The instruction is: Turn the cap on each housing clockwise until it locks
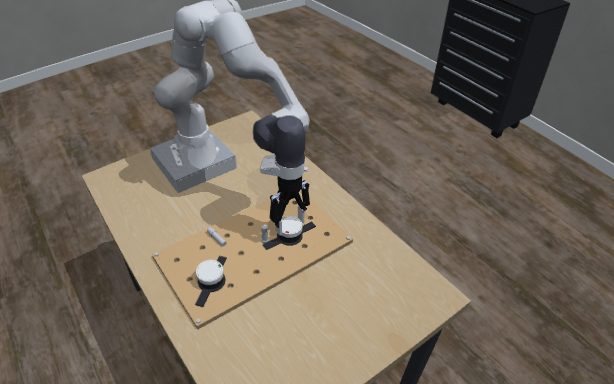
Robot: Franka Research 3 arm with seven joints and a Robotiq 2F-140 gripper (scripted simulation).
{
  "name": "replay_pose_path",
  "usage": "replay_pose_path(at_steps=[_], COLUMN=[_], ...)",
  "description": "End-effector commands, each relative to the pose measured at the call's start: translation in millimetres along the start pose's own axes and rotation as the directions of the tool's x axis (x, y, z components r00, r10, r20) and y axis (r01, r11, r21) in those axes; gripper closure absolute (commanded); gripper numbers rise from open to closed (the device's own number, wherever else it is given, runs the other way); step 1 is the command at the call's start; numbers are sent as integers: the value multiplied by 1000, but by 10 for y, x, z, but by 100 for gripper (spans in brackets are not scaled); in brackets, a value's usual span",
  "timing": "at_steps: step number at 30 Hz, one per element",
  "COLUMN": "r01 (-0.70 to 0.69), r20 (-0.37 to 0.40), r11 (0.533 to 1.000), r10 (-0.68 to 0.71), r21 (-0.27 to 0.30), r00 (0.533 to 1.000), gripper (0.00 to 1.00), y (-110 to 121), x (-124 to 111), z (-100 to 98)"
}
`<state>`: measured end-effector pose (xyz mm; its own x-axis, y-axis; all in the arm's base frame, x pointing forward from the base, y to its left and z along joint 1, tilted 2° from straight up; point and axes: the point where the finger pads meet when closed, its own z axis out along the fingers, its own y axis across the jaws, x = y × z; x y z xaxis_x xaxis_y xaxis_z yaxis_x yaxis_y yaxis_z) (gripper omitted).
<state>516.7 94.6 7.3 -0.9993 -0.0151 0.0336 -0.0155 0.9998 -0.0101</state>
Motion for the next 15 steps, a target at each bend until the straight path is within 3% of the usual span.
replay_pose_path(at_steps=[1, 15], r01=[0, -17], r20=[-2, -3], r11=[1000, 1000], r10=[0, 17], r21=[-1, -1], r00=[1000, 1000], gripper=[90, 90], y=[-4, -4], x=[10, 10], z=[31, 33])
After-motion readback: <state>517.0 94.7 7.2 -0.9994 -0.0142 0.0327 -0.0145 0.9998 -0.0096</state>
